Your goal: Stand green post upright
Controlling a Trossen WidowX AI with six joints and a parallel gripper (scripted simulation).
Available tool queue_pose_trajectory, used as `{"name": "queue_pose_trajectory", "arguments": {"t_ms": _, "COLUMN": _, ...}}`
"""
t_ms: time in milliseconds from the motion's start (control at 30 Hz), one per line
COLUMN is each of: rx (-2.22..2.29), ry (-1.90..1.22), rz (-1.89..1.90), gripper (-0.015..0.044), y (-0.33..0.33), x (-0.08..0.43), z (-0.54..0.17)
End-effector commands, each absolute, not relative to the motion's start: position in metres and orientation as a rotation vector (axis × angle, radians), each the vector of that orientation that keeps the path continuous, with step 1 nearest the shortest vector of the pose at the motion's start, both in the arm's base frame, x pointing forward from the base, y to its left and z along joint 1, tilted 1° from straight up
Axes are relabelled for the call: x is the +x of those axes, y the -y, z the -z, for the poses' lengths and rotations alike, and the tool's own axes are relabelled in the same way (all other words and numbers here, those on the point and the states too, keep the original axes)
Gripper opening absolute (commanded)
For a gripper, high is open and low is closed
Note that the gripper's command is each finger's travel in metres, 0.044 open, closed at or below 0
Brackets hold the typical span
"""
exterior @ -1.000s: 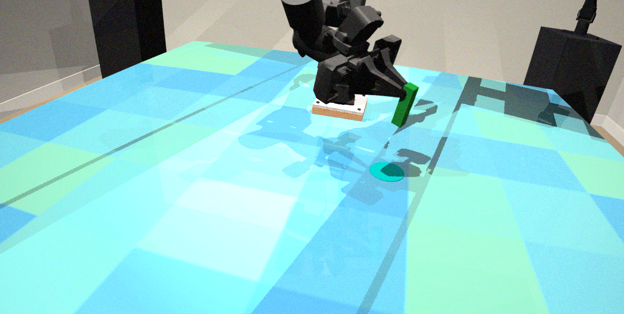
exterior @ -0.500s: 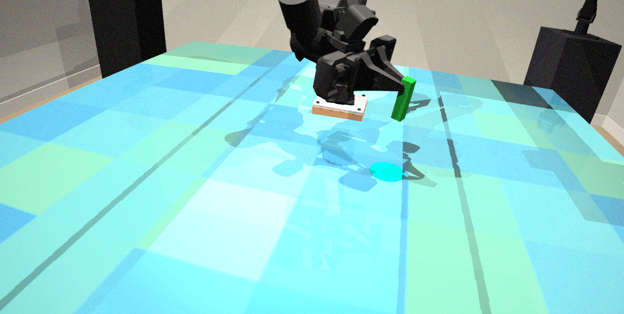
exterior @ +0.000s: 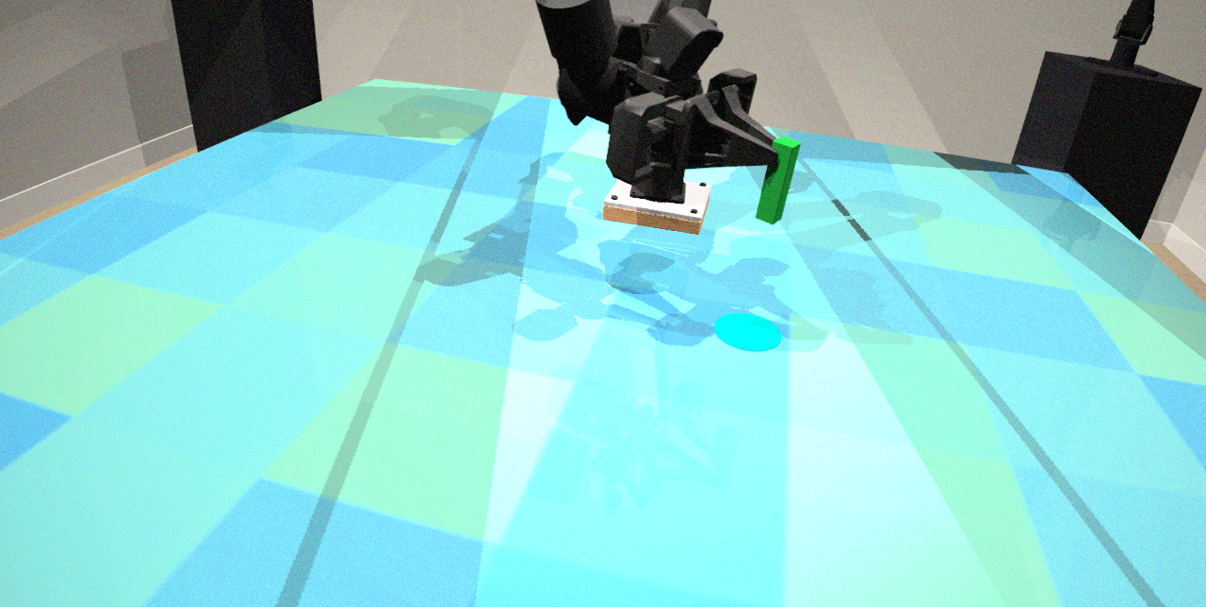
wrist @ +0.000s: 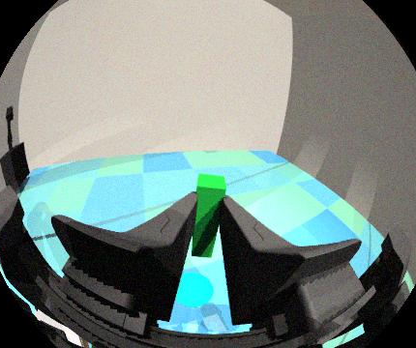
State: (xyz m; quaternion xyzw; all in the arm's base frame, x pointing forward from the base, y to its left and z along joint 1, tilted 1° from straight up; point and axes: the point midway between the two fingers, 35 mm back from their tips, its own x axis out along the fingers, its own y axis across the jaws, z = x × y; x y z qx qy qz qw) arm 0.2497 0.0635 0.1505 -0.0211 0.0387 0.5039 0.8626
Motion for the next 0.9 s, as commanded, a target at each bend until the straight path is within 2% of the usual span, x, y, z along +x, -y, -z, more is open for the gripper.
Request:
{"name": "queue_pose_trajectory", "arguments": {"t_ms": 0, "rx": -0.040, "ry": -0.064, "rz": -1.068, "gripper": 0.0023, "y": -0.064, "x": 0.244, "z": -0.150}}
{"name": "queue_pose_trajectory", "arguments": {"t_ms": 867, "rx": -0.041, "ry": -0.061, "rz": -1.069, "gripper": 0.0023, "y": -0.062, "x": 0.248, "z": -0.134}}
